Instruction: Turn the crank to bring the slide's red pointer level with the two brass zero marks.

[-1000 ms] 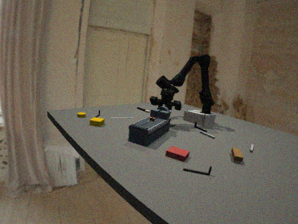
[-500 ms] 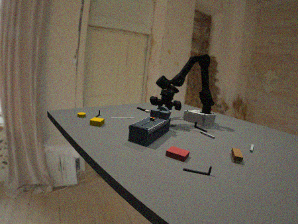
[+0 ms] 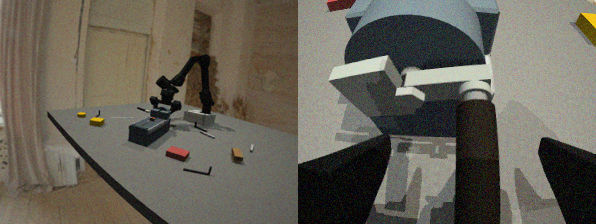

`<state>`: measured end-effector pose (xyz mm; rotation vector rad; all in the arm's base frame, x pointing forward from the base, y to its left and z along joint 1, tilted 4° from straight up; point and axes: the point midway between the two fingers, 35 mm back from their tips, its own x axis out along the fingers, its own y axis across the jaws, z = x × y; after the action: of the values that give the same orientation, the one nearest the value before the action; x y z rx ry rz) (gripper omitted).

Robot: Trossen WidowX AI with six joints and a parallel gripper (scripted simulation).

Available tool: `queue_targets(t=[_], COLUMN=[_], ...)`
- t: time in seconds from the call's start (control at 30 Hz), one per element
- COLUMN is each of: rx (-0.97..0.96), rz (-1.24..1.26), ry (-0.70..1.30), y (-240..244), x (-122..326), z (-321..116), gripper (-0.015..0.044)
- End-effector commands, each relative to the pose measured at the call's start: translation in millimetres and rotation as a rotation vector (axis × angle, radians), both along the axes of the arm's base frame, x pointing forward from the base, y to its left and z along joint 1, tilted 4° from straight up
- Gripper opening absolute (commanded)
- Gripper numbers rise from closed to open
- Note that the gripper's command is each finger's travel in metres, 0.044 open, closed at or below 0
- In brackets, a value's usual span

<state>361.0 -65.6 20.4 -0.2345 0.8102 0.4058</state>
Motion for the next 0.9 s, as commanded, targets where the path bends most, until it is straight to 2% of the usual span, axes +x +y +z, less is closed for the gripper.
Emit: queue_targets(t=[0.0,0.4,0.7,0.87], rx=[-0.001,0.000,0.001,-0.001], rz=[0.000,0.001,0.005,-0.022], ry=[-0.001,-0.001,0.000,0.020], y=[0.2,3.6,8.3,13.3], x=[1.0,3.4,5.2,12.2], z=[8.0,60.1,124.5,128.5], gripper=[0.0440,0.0440,0.0440,0.0440])
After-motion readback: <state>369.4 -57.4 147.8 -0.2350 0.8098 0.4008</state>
